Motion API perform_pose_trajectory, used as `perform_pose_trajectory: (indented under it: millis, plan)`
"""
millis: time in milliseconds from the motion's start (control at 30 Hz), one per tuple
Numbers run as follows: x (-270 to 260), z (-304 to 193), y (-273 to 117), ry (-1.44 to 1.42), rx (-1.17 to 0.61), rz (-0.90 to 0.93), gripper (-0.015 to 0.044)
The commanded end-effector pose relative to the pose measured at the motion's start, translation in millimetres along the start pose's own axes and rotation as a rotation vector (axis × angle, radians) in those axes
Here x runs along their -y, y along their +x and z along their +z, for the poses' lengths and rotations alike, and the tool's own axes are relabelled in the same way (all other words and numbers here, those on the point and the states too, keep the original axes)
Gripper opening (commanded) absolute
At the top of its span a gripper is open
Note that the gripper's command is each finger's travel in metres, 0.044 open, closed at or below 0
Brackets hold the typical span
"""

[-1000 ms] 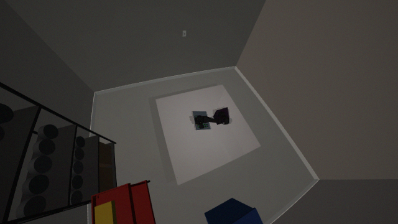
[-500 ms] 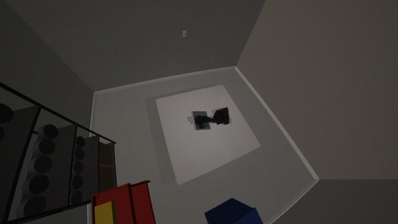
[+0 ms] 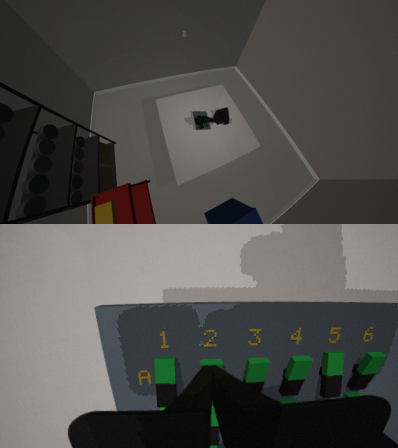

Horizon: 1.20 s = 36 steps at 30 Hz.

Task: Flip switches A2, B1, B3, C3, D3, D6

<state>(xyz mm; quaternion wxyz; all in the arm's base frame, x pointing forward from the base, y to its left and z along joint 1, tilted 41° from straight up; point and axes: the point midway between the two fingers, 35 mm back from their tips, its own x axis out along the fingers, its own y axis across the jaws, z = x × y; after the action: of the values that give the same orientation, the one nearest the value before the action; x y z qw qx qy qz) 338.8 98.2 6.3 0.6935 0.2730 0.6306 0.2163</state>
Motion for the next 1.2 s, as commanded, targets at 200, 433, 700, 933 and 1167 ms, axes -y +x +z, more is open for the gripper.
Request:
perform_pose_trajectory:
  millis: [200, 433, 700, 933, 1167]
  plan:
    - [1, -1, 2, 0.005, -0.002, -0.005, 0.0]
    - [1, -1, 3, 0.005, -0.002, -0.005, 0.0]
    - [1, -1, 4, 0.005, -0.002, -0.005, 0.0]
    - [1, 1, -11, 0.001, 0.006, -0.002, 0.0]
    - [1, -3, -61, 0.005, 0.024, -0.008, 0.0]
